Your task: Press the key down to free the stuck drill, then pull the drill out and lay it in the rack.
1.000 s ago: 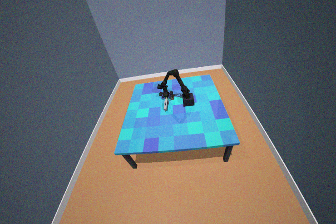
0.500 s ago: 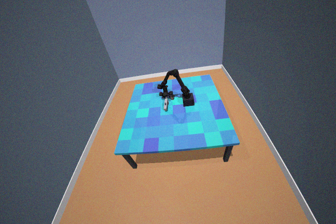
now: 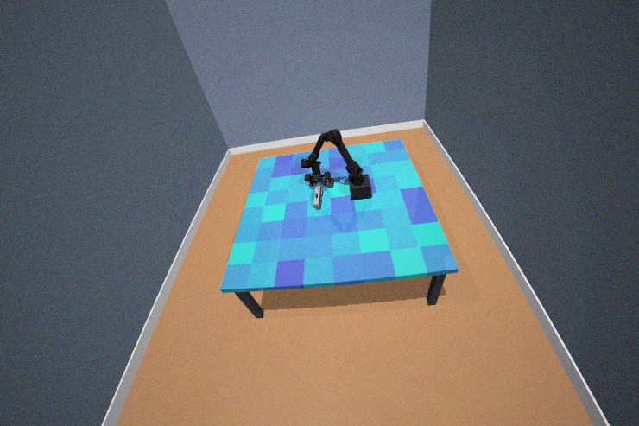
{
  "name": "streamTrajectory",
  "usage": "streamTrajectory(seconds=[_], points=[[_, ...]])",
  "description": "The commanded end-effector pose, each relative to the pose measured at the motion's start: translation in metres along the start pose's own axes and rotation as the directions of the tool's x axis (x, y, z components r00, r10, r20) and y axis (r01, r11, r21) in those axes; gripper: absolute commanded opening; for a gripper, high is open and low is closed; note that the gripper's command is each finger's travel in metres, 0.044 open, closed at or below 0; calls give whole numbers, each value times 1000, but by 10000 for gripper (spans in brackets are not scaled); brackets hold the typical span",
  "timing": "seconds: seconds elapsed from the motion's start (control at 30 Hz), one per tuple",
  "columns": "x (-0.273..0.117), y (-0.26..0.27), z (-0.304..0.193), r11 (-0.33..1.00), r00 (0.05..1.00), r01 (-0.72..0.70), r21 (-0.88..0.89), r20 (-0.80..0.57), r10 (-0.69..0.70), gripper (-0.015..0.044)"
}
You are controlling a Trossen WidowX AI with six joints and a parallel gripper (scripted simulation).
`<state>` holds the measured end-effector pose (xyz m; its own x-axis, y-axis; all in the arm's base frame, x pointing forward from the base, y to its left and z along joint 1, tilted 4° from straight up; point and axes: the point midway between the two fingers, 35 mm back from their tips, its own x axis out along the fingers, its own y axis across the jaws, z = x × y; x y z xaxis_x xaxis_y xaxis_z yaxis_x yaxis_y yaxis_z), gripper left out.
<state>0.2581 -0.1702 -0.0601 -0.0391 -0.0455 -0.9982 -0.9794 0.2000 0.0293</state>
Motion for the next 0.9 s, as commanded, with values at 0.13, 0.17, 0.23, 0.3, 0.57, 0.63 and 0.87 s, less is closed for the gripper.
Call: streamTrajectory(seconds=[0.13, 0.17, 0.23, 0.3, 0.57, 0.63, 0.87], points=[[2, 1, 4, 1000, 1000, -2, 3, -1, 2, 440], [3, 1, 5, 1000, 1000, -2, 3, -1, 2, 440], [3, 1, 6, 1000, 1000, -2, 3, -1, 2, 440], [3, 1, 6, 1000, 1000, -2, 3, -1, 2, 440], [3, 0, 7, 1000, 1000, 1, -1, 0, -1, 361], [3, 0, 7, 1000, 1000, 1, -1, 0, -1, 309], [3, 0, 7, 1000, 1000, 1, -1, 0, -1, 125]])
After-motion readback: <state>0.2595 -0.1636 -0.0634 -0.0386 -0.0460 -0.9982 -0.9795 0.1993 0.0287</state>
